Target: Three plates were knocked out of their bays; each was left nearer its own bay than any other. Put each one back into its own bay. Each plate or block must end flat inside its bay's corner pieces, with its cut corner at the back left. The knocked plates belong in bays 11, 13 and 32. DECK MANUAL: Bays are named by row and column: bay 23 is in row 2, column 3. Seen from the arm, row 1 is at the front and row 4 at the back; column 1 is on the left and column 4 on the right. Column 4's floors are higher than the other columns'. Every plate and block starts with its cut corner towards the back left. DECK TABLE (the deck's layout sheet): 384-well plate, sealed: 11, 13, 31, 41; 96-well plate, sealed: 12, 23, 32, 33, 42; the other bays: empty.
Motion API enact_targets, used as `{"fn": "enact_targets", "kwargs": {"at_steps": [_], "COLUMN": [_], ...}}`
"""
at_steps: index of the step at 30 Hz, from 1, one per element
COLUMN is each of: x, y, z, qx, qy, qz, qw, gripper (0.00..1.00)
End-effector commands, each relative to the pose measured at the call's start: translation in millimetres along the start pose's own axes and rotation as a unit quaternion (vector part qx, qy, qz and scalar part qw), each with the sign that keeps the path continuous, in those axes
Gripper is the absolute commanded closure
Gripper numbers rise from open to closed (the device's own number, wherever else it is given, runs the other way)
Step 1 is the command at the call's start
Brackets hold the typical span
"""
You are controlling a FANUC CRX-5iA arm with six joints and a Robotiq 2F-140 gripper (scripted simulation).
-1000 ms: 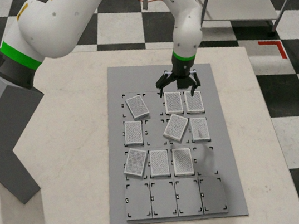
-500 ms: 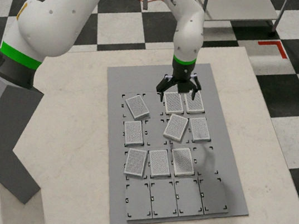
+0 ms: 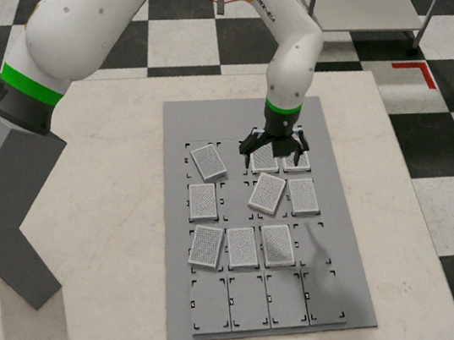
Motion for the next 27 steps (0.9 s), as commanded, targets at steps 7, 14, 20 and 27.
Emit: {"fn": "enact_targets", "kwargs": {"at_steps": [7,14,20,27], "x": [-32,-60,-75,-87], "y": [8,15,19,22], "z": [1,1,0,0], "qx": [-0.001,-0.001,-0.001,-0.001], "qy": [-0.001,-0.001,-0.001,-0.001], "qz": [0.001,0.001,0.001,0.001], "qw": [1.000,1.000,1.000,1.000], "gripper": [0.00,0.00,0.00,0.00]}}
Point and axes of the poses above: the point where the finger pads meet when closed, its own z axis back along the fingers, its own y axis across the jaws, x = y × z, the point moved 7 cm from there along z, back along the fingers, and after that the axes turned 15 degrees about z, right-handed, at the moved point
